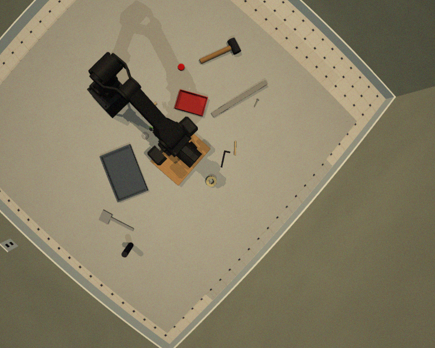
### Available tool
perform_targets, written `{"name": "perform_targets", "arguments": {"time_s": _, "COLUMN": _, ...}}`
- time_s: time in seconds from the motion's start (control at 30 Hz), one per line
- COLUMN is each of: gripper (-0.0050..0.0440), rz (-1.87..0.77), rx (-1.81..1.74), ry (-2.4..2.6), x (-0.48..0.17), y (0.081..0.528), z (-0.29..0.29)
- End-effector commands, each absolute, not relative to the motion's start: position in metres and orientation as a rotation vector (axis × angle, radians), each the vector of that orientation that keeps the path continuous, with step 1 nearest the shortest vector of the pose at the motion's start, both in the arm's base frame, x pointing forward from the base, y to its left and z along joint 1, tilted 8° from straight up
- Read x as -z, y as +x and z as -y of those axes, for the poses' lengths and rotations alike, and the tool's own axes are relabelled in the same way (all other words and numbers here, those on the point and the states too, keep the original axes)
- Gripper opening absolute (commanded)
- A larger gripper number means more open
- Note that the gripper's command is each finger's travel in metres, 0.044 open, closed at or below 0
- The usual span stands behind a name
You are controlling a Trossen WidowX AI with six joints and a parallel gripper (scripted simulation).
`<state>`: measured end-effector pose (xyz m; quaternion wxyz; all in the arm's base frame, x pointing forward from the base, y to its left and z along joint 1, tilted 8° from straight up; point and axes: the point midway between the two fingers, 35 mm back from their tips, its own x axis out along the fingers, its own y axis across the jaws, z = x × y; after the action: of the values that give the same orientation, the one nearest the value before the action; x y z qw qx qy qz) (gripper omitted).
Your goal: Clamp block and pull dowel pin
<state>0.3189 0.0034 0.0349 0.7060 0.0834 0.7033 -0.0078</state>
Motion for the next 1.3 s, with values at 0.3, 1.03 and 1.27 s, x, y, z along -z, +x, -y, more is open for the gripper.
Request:
{"name": "perform_targets", "arguments": {"time_s": 0.3, "gripper": 0.0000, "rz": -1.554, "rx": -0.068, "ry": 0.106, "x": -0.038, "y": 0.321, "z": -0.012}}
{"name": "perform_targets", "arguments": {"time_s": 1.03, "gripper": 0.0000, "rz": -1.543, "rx": -0.184, "ry": -0.011, "x": -0.039, "y": 0.322, "z": -0.023}}
{"name": "perform_targets", "arguments": {"time_s": 1.27, "gripper": 0.0000, "rz": -1.537, "rx": -0.230, "ry": -0.057, "x": -0.040, "y": 0.322, "z": -0.027}}
